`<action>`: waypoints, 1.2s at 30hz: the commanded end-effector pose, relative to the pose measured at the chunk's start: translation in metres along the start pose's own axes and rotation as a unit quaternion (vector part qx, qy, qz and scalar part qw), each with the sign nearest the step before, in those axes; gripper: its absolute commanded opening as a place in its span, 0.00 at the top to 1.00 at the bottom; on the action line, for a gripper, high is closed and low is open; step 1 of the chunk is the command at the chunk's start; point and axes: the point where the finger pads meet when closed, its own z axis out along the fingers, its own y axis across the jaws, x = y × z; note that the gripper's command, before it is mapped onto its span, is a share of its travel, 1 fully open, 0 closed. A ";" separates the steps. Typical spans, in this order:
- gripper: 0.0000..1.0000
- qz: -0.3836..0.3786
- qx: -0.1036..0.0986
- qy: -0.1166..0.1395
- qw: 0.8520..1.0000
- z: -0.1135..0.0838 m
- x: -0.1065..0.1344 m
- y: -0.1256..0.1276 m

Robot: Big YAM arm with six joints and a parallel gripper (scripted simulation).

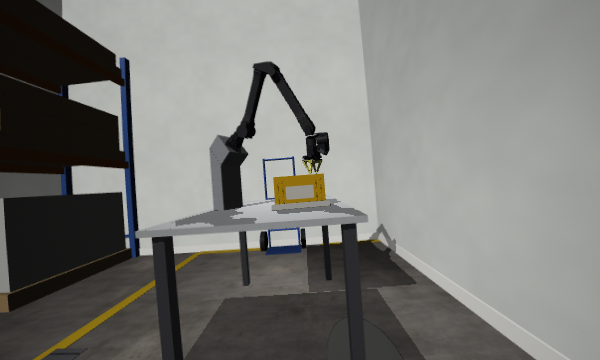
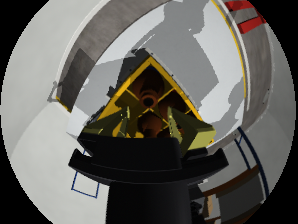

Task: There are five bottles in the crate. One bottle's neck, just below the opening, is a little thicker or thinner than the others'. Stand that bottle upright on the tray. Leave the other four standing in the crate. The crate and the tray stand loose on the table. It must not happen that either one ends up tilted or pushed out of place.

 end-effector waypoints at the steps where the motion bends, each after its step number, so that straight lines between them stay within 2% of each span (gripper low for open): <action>1: 0.39 0.003 -0.002 -0.014 1.000 0.001 -0.017 0.000; 28: 0.39 0.003 -0.002 -0.014 1.000 0.000 -0.019 0.000; 36: 0.39 0.001 0.001 -0.007 1.000 0.003 -0.015 -0.002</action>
